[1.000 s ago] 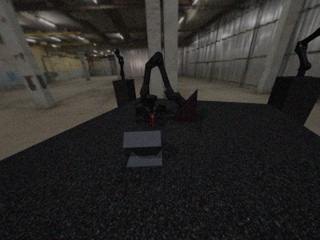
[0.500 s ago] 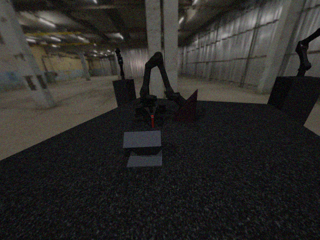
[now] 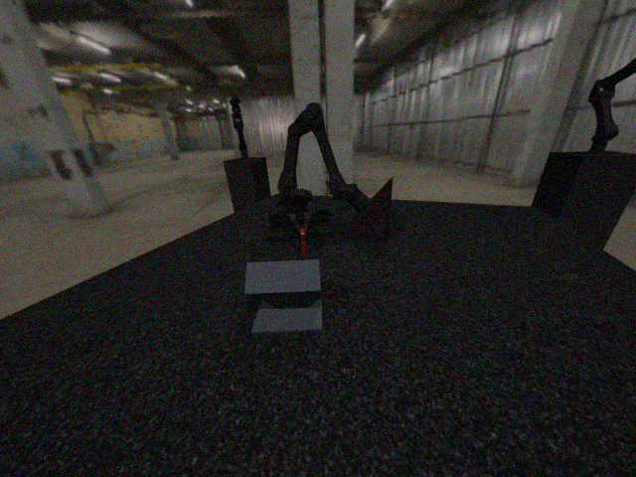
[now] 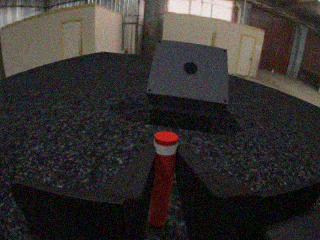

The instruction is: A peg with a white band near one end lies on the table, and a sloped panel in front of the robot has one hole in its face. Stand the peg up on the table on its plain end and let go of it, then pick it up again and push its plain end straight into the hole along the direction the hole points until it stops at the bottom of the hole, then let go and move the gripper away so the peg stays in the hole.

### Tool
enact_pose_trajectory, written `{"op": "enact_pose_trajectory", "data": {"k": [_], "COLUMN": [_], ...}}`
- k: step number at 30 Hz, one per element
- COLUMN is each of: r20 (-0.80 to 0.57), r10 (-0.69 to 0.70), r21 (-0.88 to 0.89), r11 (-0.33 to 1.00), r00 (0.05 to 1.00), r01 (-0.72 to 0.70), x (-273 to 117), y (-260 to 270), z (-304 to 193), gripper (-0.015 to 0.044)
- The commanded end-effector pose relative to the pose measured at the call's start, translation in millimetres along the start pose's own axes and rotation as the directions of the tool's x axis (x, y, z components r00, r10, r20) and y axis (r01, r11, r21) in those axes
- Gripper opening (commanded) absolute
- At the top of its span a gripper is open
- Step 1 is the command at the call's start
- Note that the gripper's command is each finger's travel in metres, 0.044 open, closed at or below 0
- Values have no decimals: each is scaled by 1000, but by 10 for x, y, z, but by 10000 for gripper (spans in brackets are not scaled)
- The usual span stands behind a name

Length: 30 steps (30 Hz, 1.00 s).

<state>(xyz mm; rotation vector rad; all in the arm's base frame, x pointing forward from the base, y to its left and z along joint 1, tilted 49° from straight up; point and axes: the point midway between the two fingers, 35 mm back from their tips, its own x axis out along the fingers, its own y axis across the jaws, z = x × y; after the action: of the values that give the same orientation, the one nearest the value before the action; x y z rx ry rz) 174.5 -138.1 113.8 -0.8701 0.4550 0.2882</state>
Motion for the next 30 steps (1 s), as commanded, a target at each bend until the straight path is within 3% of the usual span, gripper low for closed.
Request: {"op": "enact_pose_trajectory", "data": {"k": [1,30], "r20": [0,19], "r10": [0,-10], "r21": [0,-21], "r11": [1000,1000], "r00": [1000,1000], "r01": [0,10], "x": [-10,-68], "y": [0,5], "z": [-14,-45], "gripper": [50,50]}}
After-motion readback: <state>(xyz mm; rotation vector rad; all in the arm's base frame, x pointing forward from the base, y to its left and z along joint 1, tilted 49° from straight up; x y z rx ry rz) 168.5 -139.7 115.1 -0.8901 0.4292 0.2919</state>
